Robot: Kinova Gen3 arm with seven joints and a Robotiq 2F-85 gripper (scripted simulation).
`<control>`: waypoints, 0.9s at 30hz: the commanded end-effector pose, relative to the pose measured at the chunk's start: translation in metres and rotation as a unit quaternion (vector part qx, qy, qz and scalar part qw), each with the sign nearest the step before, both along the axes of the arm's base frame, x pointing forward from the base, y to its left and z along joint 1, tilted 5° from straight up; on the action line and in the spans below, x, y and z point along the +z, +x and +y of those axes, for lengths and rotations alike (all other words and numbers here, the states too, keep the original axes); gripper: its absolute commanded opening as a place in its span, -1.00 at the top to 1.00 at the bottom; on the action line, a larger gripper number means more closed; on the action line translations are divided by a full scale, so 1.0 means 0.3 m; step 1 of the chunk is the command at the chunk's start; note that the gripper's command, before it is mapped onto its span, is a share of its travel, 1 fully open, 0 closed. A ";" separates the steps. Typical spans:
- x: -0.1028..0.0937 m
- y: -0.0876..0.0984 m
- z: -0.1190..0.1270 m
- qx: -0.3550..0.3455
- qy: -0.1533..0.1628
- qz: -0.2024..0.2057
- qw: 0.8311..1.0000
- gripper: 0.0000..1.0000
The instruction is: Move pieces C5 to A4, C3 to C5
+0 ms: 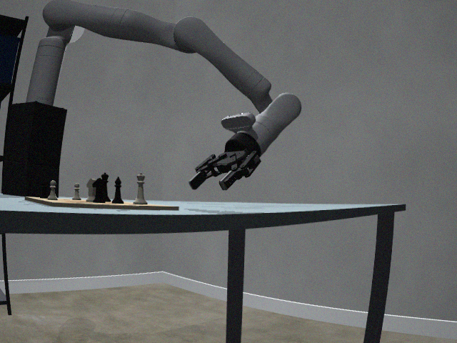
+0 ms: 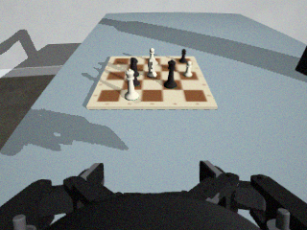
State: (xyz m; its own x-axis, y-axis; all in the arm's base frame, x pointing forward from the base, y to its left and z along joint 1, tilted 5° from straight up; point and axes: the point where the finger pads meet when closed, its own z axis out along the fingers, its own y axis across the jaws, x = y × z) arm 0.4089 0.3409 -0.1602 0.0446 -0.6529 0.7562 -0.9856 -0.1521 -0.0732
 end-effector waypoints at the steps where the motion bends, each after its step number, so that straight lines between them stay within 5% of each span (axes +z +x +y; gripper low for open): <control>1: 0.004 0.002 0.003 0.000 0.001 -0.001 1.000 -1.00; 20: 0.038 -0.001 0.001 0.000 0.001 -0.001 1.000 -1.00; 27: 0.155 -0.009 -0.003 0.000 0.001 -0.001 1.000 -1.00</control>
State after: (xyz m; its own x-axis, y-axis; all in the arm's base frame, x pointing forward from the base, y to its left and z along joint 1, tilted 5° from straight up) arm 0.4027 0.3344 -0.1353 0.0494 -0.6434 0.7639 -0.9863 -0.1520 -0.0643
